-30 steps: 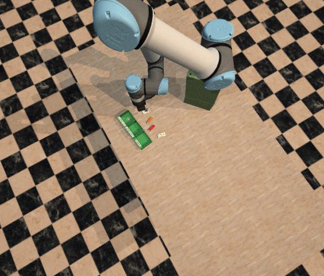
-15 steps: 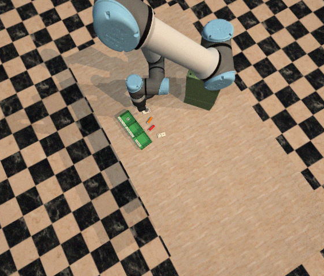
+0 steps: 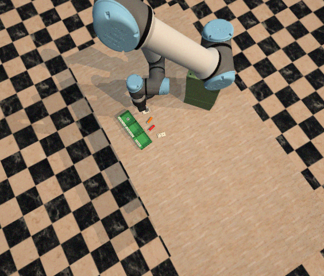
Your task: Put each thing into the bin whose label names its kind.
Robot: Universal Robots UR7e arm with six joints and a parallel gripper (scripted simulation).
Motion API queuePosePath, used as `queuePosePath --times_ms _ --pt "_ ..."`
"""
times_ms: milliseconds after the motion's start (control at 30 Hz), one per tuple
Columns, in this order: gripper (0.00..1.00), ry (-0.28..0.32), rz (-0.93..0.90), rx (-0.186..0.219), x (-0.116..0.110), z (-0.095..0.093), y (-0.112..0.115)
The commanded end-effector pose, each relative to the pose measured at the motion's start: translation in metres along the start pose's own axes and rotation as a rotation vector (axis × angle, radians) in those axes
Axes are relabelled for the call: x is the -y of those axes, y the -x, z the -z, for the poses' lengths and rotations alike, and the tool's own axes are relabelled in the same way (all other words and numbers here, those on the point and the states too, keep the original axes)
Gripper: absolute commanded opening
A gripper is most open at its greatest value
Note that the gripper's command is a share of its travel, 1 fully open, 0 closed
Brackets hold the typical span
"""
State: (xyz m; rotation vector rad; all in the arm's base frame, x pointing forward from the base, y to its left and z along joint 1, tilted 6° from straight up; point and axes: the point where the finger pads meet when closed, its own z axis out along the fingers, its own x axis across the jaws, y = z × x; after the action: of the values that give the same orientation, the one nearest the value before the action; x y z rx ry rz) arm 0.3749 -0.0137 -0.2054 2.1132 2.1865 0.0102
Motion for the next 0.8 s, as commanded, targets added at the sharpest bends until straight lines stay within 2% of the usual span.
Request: queuePosePath --times_ms 0,100,300,367,633,767 --pt "0.79 0.001 -0.001 0.0 0.0 0.0 0.0" --pt "0.79 0.001 -0.001 0.0 0.001 0.0 0.0" --pt "0.79 0.002 -0.002 0.0 0.0 -0.025 0.002" --pt "0.79 0.002 -0.002 0.0 0.0 -0.025 0.002" --pt "0.79 0.002 -0.002 0.0 -0.002 -0.056 0.001" --pt "0.79 0.002 -0.001 0.0 -0.002 -0.056 0.001"
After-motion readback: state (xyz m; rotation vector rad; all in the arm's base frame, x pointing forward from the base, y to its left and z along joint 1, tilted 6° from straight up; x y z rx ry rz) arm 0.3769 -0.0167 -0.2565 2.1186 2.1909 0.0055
